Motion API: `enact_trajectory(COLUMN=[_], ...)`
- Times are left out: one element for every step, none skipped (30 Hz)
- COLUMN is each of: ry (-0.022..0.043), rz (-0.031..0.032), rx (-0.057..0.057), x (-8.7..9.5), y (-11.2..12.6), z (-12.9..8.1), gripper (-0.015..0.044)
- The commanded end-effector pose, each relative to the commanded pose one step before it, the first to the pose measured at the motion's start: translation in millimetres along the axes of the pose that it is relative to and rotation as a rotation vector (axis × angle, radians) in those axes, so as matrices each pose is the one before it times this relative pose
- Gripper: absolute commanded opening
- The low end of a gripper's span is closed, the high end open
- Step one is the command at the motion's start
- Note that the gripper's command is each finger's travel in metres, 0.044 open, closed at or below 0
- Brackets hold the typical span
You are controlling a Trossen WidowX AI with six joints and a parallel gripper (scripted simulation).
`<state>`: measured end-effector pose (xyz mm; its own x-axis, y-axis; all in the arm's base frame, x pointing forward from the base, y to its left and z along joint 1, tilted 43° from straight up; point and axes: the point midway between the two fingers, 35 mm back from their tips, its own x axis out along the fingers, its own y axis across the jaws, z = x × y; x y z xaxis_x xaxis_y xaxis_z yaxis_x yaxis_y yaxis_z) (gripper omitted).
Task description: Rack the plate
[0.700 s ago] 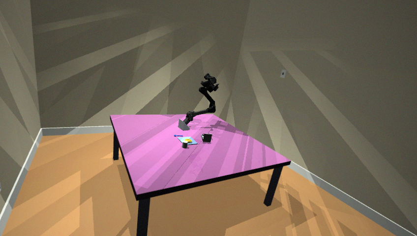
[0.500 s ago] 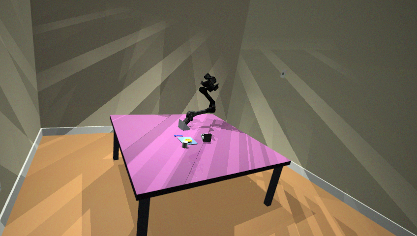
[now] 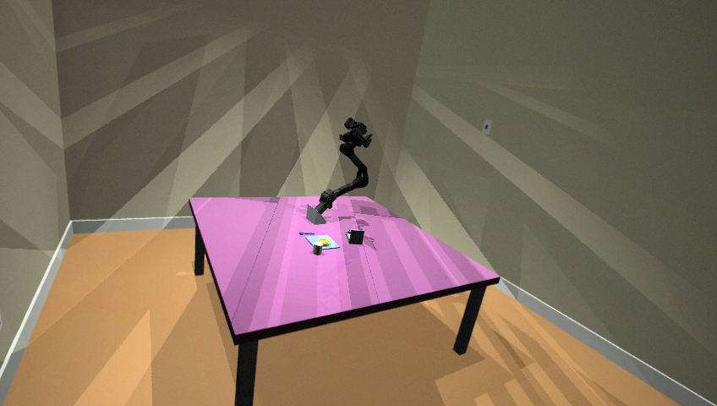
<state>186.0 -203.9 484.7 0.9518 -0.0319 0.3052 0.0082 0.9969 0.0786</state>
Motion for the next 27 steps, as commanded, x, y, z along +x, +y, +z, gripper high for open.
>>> enact_trajectory(ry=[0.00187,0.00177,0.00247,0.00317,0.00389,0.00459,0.00479,0.00435,0.00364,-0.00028,-0.00040,-0.00022,0.00064,0.00235,0.00729,0.00752,0.00775,0.00797,0.00819,0.01084,0.01354,0.01490,0.01545,0.01596,0.01513,0.01272,0.01012], rz=[-0.02282,-0.00541,-0.00564,-0.00585,-0.00604,-0.00620,-0.00576,-0.00479,-0.00376,-0.00310,-0.00576,-0.00792,-0.00852,-0.00804,-0.00579,-0.00576,-0.00573,-0.00569,-0.00562,-0.00210,-0.00250,-0.00262,-0.00257,-0.00250,-0.00224,-0.00179,-0.00136], rx=[0.0403,0.0110,0.0108,0.0106,0.0104,0.0102,0.0090,0.0072,0.0055,0.0133,0.0242,0.0322,0.0323,0.0261,0.0061,0.0060,0.0058,0.0057,0.0054,0.0078,0.0091,0.0094,0.0091,0.0087,0.0077,0.0061,0.0046], x=[13.76,3.55,3.64,3.72,3.81,3.89,3.60,3.00,2.36,1.15,2.11,2.87,3.07,2.93,2.37,2.39,2.42,2.44,2.45,3.90,4.76,5.12,5.19,5.25,4.89,4.05,3.19], y=[-24.07,-5.02,-4.96,-4.90,-4.83,-4.75,-4.24,-3.41,-2.61,-1.51,-2.76,-3.75,-4.03,-3.90,-3.30,-3.26,-3.22,-3.18,-3.12,-2.34,-2.73,-2.78,-2.66,-2.53,-2.21,-1.73,-1.30], z=[-8.55,-2.76,-2.94,-3.12,-3.30,-3.47,-3.29,-2.79,-2.22,-1.43,-2.64,-3.59,-3.78,-3.48,-2.40,-2.45,-2.49,-2.54,-2.57,-4.37,-5.38,-5.82,-5.93,-6.02,-5.61,-4.65,-3.65], gripper=[0.0400,0.0400,0.0400,0.0400,0.0400,0.0400,0.0400,0.0400,0.0400,0.0400,0.0400,0.0400,0.0400,0.0400,0.0400,0.0400,0.0400,0.0400,0.0400,0.0400,0.0400,0.0400,0.0400,0.0400,0.0400,0.0400,0.0400])
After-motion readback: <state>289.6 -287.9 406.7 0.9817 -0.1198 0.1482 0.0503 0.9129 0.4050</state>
